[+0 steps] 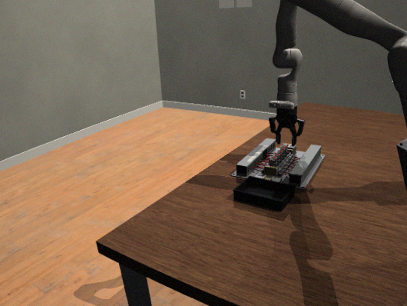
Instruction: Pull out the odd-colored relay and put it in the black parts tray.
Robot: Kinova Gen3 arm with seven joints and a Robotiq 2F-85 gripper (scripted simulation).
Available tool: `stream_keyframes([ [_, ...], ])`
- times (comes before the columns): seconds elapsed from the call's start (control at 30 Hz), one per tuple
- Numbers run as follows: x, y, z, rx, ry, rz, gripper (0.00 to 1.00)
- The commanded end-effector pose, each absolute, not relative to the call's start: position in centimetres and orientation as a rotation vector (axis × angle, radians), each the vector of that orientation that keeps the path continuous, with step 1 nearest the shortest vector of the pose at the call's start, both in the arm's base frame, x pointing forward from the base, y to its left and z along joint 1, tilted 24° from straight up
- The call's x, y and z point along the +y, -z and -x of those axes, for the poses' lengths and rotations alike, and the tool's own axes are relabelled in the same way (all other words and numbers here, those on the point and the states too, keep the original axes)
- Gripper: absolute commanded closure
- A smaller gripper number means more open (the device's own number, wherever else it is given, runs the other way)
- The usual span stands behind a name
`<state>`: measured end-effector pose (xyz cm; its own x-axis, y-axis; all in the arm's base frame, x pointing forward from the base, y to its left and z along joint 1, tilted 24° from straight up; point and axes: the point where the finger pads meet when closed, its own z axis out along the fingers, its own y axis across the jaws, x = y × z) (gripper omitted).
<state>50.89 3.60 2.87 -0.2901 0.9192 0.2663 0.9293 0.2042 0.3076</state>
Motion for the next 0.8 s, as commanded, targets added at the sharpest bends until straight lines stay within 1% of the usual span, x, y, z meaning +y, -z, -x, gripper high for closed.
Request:
stream_keyframes([
  [0.0, 3.7, -2.6, -51.0, -2.419, 0.649, 1.858, 0.39],
  [0.77, 4.3, -0.8, -51.5, -2.419, 0.649, 1.858, 0.39],
])
